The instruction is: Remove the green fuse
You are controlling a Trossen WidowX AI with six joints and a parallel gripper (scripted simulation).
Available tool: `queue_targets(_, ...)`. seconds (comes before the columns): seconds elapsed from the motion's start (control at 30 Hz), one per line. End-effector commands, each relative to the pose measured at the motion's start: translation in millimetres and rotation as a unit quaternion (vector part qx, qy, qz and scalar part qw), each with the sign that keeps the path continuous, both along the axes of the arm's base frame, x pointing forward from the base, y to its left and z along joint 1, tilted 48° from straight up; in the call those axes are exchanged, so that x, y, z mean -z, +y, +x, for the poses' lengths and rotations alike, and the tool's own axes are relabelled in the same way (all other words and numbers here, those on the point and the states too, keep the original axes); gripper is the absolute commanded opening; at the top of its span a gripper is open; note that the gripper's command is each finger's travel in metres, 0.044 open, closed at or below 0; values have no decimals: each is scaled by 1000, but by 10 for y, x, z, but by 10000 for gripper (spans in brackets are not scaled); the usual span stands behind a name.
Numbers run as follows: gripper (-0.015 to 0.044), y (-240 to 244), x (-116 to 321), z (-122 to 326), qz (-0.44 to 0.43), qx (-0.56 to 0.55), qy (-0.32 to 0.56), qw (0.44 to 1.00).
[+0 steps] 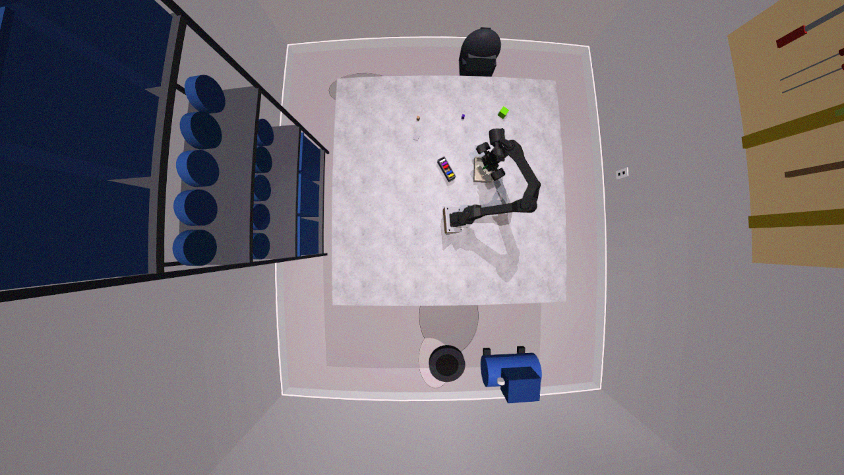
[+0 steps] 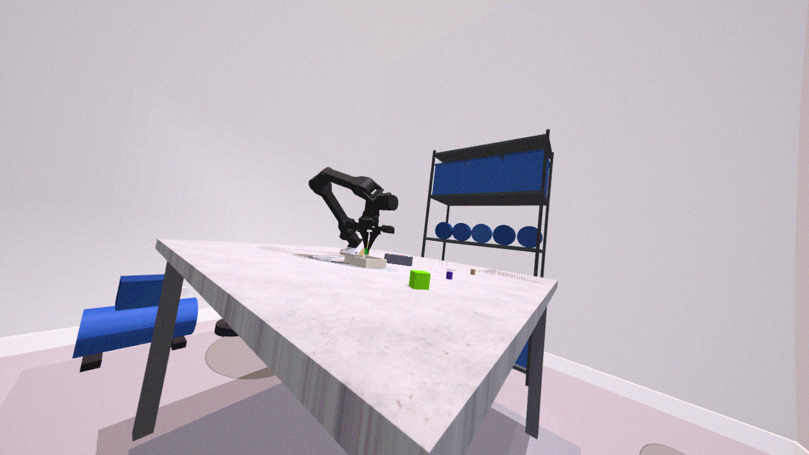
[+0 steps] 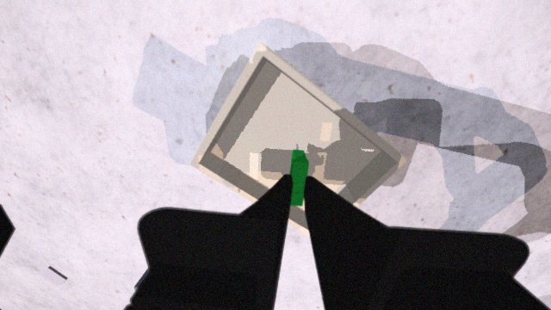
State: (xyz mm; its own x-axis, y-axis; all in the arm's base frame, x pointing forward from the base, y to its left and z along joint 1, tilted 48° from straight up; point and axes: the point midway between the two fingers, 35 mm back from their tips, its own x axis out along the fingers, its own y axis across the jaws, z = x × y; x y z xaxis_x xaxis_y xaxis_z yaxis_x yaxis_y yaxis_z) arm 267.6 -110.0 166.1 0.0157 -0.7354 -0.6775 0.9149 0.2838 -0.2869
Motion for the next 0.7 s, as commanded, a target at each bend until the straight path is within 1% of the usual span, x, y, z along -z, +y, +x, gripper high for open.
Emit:
queue_targets(0.0, 26, 0, 0, 0, 0, 0, 0, 1000)
queue_targets(0.37, 315, 0, 0, 0, 0, 0, 0, 1000)
queue_targets(0.4, 330, 15, -13, 1, 0, 0, 0, 1000)
queue_targets(0.53, 330, 253, -235, -7, -1, -1, 0, 1000)
queue_targets(0.67, 330, 268, -250, -9, -1, -2, 0, 1000)
